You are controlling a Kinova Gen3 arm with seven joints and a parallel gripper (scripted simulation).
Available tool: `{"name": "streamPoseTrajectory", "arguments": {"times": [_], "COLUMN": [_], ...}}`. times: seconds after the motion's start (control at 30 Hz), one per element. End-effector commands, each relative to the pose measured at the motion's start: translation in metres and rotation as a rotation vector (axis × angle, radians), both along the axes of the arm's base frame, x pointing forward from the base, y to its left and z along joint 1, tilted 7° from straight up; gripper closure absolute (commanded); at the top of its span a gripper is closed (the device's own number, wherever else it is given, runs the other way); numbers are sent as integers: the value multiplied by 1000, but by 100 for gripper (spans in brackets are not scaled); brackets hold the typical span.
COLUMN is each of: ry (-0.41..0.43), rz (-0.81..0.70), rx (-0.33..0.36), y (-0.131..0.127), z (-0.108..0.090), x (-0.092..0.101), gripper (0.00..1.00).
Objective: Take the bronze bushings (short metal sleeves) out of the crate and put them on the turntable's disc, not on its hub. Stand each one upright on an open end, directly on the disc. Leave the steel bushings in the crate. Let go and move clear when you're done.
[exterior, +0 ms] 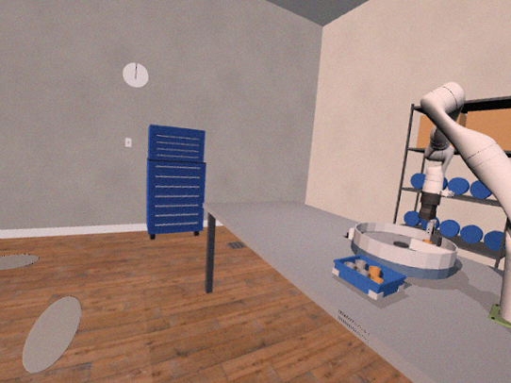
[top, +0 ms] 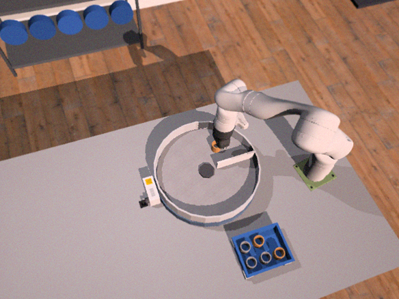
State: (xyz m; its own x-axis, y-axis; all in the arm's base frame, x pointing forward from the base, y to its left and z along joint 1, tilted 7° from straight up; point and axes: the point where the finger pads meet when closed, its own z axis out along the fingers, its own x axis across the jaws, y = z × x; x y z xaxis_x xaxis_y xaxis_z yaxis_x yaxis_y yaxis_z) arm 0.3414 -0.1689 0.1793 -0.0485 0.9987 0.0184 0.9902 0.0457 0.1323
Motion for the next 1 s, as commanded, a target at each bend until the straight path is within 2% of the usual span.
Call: {"name": "streamPoseTrajectory", "arguments": {"times": [0.0,0.97], "ry": [-1,2], "rz": [-2,-5], "rx": [1,4], "y": [0,5], "z": [2,1], "x": [0,-2], "gripper": [63,64]}}
